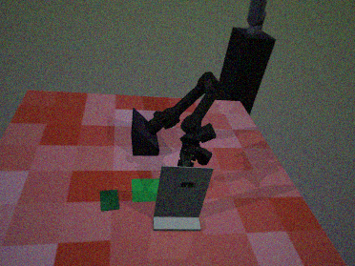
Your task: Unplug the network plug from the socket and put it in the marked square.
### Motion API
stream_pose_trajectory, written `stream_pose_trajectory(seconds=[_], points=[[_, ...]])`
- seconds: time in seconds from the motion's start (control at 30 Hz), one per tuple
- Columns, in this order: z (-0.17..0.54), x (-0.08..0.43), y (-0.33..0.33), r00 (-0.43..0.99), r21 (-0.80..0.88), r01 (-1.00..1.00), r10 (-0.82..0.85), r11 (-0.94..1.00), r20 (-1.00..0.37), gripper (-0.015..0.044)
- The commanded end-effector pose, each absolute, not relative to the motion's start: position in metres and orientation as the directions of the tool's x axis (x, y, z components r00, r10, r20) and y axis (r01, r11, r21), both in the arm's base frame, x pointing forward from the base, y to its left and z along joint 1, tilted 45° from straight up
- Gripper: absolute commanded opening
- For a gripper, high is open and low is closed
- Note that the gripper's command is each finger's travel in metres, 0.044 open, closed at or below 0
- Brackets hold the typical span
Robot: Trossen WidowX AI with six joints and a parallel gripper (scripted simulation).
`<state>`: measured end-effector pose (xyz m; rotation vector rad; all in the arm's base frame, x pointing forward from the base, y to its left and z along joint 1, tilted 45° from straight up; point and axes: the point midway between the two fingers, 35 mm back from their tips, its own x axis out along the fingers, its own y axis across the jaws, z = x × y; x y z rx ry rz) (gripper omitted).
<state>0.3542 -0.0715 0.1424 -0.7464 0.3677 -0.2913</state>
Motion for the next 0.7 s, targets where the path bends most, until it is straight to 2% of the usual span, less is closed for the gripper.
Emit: stream_pose_trajectory(seconds=[0.0,0.67], points=[[0.1414,0.3514,-0.0712,0.894,-0.701,0.128,-0.387,0.701,-0.224,0.0],[0.1432,0.3435,-0.068,0.894,-0.701,0.128,-0.387,0.701,-0.224,0.0]])
